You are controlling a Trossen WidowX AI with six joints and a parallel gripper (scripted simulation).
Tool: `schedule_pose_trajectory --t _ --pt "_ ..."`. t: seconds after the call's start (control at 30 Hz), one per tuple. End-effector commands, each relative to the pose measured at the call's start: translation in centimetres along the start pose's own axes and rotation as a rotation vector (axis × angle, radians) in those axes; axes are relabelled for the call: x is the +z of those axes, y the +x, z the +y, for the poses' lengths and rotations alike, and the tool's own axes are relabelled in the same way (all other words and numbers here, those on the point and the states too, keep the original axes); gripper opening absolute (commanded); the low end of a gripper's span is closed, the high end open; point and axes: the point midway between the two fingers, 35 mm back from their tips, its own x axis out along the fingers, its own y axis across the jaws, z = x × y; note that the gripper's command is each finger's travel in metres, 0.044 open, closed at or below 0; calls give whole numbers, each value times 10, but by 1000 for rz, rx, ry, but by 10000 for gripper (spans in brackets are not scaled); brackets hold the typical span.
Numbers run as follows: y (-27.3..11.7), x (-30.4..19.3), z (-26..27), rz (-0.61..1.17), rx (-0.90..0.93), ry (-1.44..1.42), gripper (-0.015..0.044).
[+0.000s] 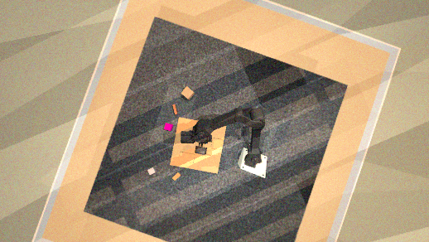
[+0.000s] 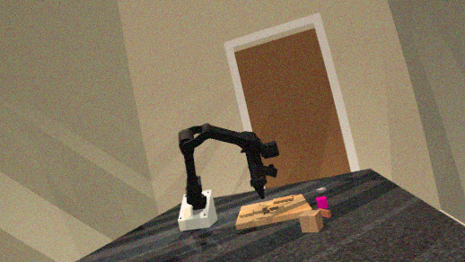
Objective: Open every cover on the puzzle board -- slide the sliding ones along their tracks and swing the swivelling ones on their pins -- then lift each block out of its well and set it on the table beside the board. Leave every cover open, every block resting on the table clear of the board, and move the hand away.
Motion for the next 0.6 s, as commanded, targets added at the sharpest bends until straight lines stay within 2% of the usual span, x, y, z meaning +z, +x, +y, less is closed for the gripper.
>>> schedule_pose_trajectory --t 0.0,0.57 --pt "-1 0 -2 2 -9 8 0" --pt "-1 0 -2 2 -9 8 0"
